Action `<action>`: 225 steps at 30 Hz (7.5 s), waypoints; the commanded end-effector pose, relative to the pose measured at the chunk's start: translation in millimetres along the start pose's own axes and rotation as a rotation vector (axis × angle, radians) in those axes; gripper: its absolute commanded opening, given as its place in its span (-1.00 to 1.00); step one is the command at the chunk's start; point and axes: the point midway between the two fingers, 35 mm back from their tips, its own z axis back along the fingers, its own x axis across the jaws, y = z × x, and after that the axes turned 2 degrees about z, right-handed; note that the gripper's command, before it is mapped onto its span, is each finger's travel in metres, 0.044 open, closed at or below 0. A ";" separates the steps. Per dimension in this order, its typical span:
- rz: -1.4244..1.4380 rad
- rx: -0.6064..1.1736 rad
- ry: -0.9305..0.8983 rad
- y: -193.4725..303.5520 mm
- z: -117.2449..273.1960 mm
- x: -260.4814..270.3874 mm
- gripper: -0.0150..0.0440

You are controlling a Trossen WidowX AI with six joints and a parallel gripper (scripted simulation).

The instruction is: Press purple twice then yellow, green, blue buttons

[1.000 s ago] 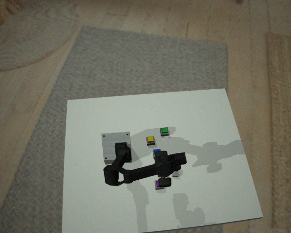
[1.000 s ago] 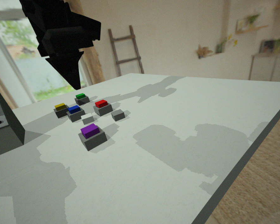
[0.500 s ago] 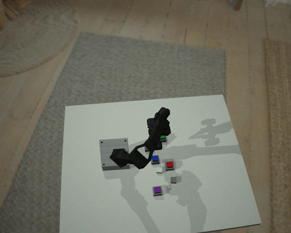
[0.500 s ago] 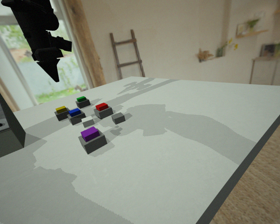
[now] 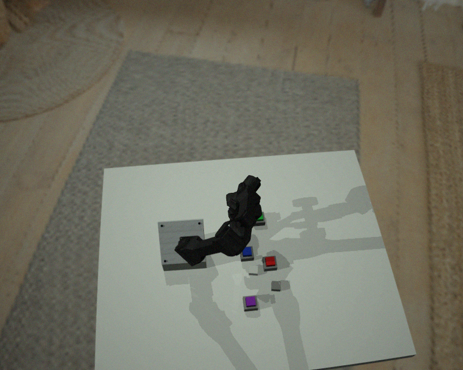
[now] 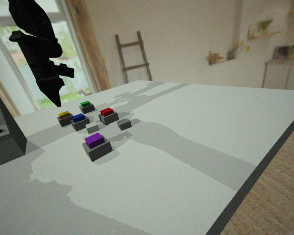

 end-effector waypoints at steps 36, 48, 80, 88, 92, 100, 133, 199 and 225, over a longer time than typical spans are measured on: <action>0.001 -0.013 -0.001 -1.8 -37.3 0.5 -0.42; 0.002 -0.013 -0.002 -1.5 -2.7 0.8 -0.42; -0.002 -0.017 -0.004 -96.2 -0.3 52.0 -0.42; -0.002 -0.017 -0.004 -96.6 -6.2 52.1 -0.42; -0.002 -0.017 -0.004 -96.9 -12.8 52.1 -0.42; -0.002 -0.017 -0.003 -97.0 -26.0 52.0 -0.42; -0.002 -0.017 -0.004 -96.2 -0.3 52.0 -0.42; 0.001 -0.013 0.005 -27.7 -35.8 -91.0 -0.42; 0.004 -0.017 -0.010 -45.7 10.8 -64.6 -0.07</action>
